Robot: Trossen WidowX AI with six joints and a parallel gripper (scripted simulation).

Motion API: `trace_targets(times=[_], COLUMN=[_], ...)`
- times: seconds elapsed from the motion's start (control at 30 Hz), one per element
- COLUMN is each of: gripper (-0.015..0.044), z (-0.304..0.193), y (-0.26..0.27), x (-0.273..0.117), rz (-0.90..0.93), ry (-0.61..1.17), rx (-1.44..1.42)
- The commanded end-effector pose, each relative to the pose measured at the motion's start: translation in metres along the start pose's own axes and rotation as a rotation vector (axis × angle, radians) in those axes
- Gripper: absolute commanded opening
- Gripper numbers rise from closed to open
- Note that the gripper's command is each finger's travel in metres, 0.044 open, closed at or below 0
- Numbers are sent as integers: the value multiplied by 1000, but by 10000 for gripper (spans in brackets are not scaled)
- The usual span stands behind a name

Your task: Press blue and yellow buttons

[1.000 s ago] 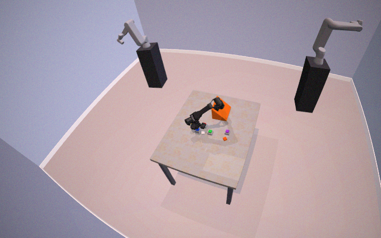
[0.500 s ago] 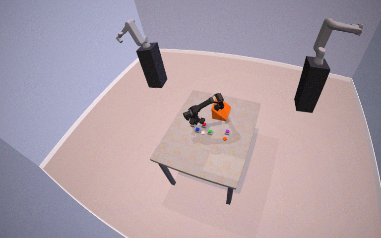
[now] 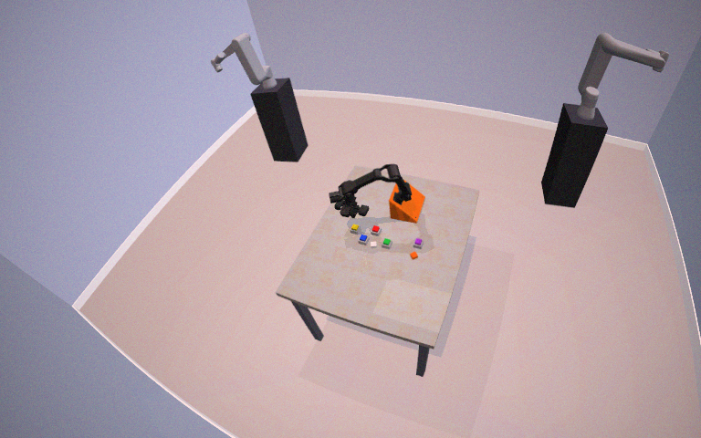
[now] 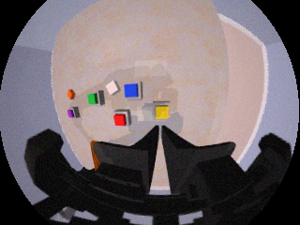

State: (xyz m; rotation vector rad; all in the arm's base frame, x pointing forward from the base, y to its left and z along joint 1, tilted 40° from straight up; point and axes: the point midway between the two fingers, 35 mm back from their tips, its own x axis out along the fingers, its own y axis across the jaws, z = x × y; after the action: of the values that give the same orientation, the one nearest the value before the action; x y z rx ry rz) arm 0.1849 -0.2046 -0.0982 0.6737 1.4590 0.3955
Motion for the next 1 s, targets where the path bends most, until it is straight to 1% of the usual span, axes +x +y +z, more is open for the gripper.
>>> trace_targets(times=[0.0, 0.07, 0.13, 0.2, 0.4, 0.97], gripper=[20, 20, 20, 20, 20, 20], z=[-6, -5, -5, -6, -6, -6], y=[-9, -10, -10, -9, -9, -9], x=[0, 14, 48, 62, 63, 91], rz=[-6, -6, -5, -4, -4, -3], ry=[5, 5, 4, 4, 4, 4], rx=[-22, -22, -22, -23, -23, -23])
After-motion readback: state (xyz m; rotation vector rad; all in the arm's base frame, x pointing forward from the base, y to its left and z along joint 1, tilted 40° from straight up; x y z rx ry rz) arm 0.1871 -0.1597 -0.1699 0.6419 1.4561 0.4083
